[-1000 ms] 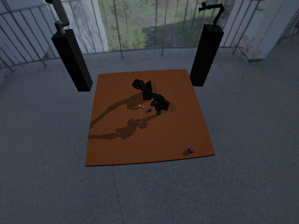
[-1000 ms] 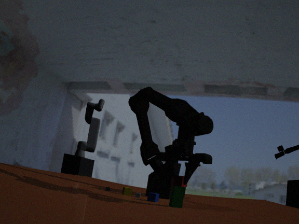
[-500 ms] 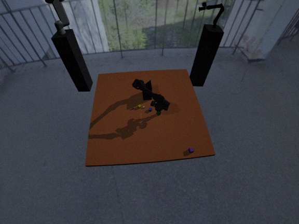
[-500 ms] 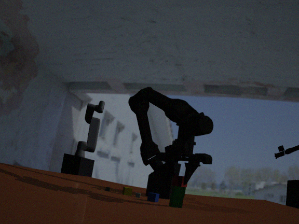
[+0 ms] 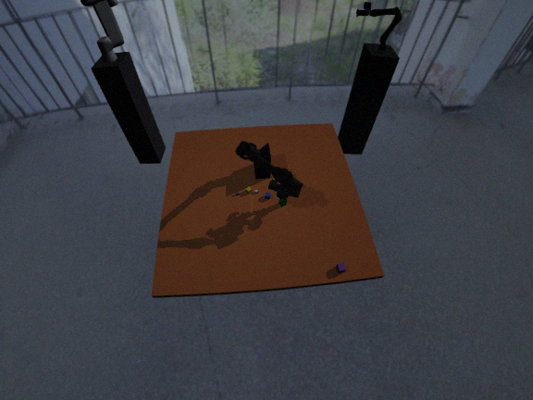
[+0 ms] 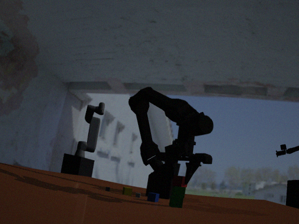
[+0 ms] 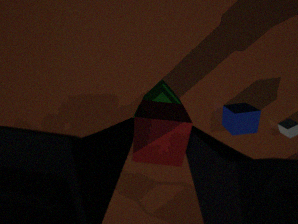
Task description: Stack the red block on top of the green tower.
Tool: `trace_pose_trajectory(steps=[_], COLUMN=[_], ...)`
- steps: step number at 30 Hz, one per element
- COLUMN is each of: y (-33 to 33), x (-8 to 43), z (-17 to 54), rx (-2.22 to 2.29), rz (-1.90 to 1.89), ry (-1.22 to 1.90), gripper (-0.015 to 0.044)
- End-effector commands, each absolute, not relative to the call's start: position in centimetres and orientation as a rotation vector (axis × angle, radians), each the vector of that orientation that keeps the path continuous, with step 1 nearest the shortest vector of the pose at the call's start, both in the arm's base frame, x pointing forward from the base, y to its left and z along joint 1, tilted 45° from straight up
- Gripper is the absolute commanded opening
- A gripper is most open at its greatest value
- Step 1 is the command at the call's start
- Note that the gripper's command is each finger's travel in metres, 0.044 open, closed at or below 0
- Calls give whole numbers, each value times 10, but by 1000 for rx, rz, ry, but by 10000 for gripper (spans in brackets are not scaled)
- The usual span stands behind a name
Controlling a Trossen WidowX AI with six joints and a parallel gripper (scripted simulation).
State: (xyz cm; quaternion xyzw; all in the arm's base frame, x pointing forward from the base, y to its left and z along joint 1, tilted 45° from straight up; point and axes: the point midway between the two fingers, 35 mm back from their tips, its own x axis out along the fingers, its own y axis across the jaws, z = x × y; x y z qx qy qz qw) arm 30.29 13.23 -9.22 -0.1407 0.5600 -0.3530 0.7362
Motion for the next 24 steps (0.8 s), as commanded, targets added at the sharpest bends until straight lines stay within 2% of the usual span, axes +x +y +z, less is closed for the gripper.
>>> trace_pose_trajectory(steps=[1, 6, 24], y=[132, 132, 132], x=[303, 303, 303], z=[-92, -92, -92], rx=[-309, -309, -309], rz=[-776, -776, -776], ry=[1230, 1230, 1230], gripper=[315, 440, 440])
